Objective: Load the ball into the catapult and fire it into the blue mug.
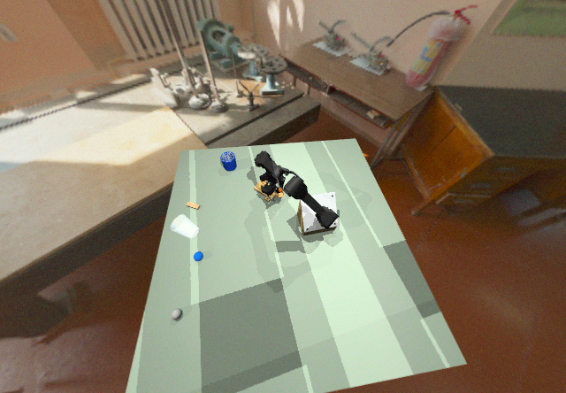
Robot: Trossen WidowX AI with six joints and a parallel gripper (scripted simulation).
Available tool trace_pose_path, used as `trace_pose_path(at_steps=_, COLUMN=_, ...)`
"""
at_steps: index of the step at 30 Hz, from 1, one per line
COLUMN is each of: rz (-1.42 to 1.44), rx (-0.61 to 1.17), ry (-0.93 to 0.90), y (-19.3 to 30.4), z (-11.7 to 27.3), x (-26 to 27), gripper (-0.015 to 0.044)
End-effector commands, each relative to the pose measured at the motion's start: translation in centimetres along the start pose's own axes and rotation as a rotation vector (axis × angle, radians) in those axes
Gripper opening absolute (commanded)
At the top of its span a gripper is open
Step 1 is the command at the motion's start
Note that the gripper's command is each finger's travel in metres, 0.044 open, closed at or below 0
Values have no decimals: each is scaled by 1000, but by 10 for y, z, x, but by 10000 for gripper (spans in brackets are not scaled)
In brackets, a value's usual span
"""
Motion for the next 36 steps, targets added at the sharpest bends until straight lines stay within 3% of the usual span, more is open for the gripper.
trace_pose_path(at_steps=1, rz=-2, rx=9, ry=-6, y=1, z=-2, x=-7, gripper=0)
trace_pose_path(at_steps=26, rz=5, rx=10, ry=-4, y=-6, z=-25, x=-7, gripper=0)
trace_pose_path(at_steps=36, rz=4, rx=8, ry=-3, y=-5, z=-22, x=-7, gripper=263)
Point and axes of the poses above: the point midway between the two fingers, 35 mm back from their tips, its own z axis back along the fingers, its own x axis across the jaws, y = z × x, the point moved 4 cm from there along z, back along the fingers, and after that the axes turned 7 degrees about z, right-handed, at the moved point
